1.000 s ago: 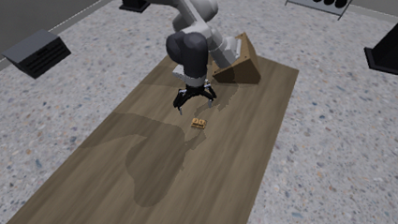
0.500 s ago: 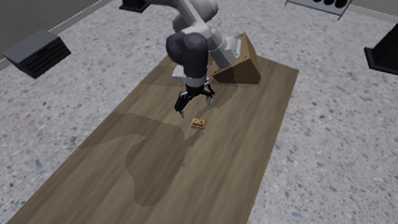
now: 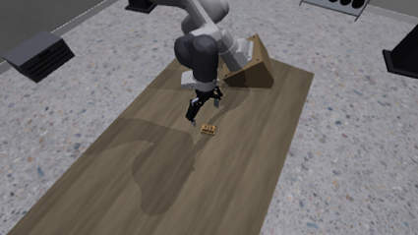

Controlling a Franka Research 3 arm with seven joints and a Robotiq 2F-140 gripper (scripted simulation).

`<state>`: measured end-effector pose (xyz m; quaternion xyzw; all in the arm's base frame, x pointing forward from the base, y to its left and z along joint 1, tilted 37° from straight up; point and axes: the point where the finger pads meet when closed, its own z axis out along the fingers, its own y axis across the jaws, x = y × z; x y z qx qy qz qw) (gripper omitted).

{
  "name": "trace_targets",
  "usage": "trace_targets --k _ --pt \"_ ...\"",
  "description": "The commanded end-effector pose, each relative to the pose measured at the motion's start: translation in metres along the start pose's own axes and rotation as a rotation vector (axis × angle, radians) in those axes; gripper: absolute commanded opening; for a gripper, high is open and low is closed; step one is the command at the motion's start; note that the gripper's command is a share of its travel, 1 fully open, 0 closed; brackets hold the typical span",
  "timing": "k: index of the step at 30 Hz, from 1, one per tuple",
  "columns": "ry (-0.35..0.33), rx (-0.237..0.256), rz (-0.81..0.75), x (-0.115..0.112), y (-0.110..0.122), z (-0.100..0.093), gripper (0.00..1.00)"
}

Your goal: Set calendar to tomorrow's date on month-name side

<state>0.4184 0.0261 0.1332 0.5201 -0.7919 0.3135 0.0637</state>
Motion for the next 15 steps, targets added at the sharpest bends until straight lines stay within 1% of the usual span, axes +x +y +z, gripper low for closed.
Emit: trace_targets --k 1,13,15 --pt "-0.005 -0.010 -0.173 -0.0005 0.0008 0.0012 1.00" --pt "-0.007 -0.009 -0.366 -0.0006 0.0008 0.0025 1.00" --pt "-0.007 -0.009 -0.366 -0.0006 0.0008 0.0025 1.00"
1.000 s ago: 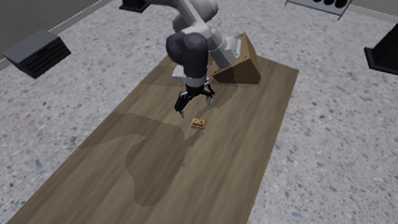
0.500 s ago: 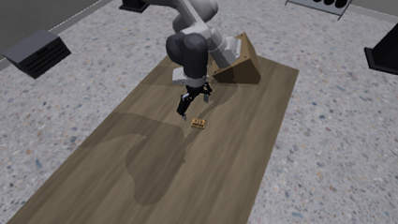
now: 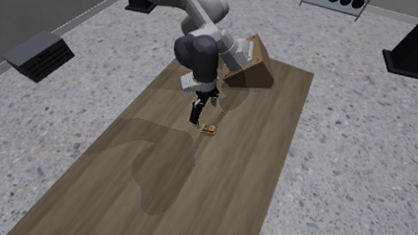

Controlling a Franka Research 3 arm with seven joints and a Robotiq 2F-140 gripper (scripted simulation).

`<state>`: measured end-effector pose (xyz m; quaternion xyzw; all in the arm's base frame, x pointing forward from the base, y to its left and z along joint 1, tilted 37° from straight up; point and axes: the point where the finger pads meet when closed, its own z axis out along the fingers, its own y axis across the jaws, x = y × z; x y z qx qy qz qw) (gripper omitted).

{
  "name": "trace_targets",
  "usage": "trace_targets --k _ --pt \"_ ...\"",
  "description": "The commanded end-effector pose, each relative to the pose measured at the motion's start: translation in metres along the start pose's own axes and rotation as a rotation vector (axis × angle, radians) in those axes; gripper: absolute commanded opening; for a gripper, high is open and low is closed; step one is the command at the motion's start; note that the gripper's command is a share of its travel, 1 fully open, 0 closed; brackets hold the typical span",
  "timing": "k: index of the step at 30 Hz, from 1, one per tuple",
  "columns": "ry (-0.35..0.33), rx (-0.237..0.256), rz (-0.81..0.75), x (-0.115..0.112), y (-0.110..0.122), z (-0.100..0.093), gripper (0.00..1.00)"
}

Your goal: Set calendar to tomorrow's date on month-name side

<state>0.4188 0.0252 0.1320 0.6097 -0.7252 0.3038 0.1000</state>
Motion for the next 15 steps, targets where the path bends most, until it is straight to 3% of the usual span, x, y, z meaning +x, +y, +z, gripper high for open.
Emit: trace_targets --k 1,15 --pt "-0.007 -0.008 -0.160 -0.0008 0.0007 0.0011 1.00" --pt "-0.009 -0.007 -0.395 -0.0008 0.0007 0.0027 1.00"
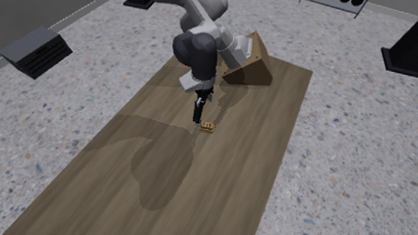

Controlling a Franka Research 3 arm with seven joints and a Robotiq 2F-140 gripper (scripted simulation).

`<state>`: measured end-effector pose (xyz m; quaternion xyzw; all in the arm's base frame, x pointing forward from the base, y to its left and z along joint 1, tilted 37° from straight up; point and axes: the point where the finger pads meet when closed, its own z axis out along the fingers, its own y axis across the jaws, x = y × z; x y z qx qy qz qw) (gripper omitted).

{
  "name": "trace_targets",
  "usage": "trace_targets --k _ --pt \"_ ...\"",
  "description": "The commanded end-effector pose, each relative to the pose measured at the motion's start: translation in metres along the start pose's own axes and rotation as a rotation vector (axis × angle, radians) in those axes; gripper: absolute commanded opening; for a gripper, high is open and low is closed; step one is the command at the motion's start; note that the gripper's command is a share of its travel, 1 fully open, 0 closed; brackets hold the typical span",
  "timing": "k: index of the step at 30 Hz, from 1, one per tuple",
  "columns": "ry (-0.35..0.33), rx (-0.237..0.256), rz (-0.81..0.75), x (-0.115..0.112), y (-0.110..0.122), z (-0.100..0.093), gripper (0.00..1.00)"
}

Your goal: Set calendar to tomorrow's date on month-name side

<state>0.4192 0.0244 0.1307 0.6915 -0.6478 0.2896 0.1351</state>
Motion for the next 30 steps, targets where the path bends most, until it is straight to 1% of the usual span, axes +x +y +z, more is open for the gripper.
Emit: trace_targets --k 1,2,4,17,19,21,30 --pt "-0.009 -0.006 -0.158 -0.0009 0.0005 0.0011 1.00" --pt "-0.009 -0.006 -0.158 -0.0009 0.0005 0.0011 1.00" --pt "-0.009 -0.006 -0.214 -0.0009 0.0005 0.0015 1.00" --pt "-0.010 -0.005 -0.423 -0.0009 0.0005 0.0028 1.00" --pt "-0.010 -0.005 -0.423 -0.0009 0.0005 0.0028 1.00" --pt "-0.010 -0.005 -0.482 -0.0009 0.0005 0.0032 1.00" --pt "-0.011 -0.004 -0.625 -0.0010 0.0005 0.0042 1.00"
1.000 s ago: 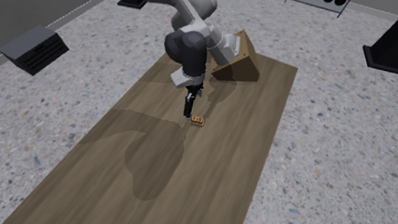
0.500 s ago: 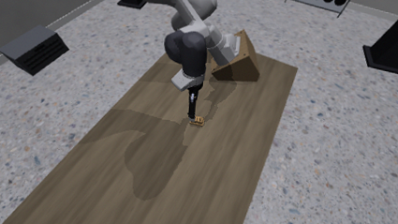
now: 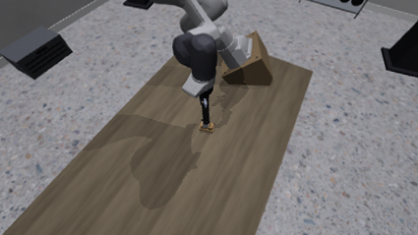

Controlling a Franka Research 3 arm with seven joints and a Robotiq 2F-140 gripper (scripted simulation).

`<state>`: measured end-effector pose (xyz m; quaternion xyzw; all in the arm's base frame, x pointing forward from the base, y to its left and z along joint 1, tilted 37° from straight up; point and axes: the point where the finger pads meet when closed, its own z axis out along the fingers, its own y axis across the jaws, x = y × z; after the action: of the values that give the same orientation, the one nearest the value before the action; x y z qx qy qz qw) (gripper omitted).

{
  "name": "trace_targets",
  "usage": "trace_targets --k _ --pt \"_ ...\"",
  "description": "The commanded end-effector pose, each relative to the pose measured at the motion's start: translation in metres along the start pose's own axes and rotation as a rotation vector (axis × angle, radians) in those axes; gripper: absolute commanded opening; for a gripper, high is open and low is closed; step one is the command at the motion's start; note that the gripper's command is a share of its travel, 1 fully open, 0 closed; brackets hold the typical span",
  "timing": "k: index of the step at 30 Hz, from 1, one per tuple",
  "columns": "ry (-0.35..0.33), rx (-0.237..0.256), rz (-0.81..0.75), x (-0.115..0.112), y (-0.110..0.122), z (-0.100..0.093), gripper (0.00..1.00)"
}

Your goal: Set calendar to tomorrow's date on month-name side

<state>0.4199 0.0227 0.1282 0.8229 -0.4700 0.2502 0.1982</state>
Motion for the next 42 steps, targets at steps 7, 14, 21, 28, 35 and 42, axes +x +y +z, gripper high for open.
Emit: trace_targets --k 7,14,21,28,35,42 --pt "-0.011 -0.001 -0.266 -0.0010 0.0000 0.0018 1.00" --pt "-0.011 -0.001 -0.376 -0.0010 0.0000 0.0026 1.00" --pt "-0.011 0.000 -0.488 -0.0011 0.0000 0.0033 1.00" --pt "-0.011 0.000 -0.595 -0.0011 0.0001 0.0040 1.00" --pt "-0.011 0.001 -0.704 -0.0011 0.0001 0.0048 1.00" --pt "-0.011 0.002 -0.814 -0.0011 0.0001 0.0056 1.00"
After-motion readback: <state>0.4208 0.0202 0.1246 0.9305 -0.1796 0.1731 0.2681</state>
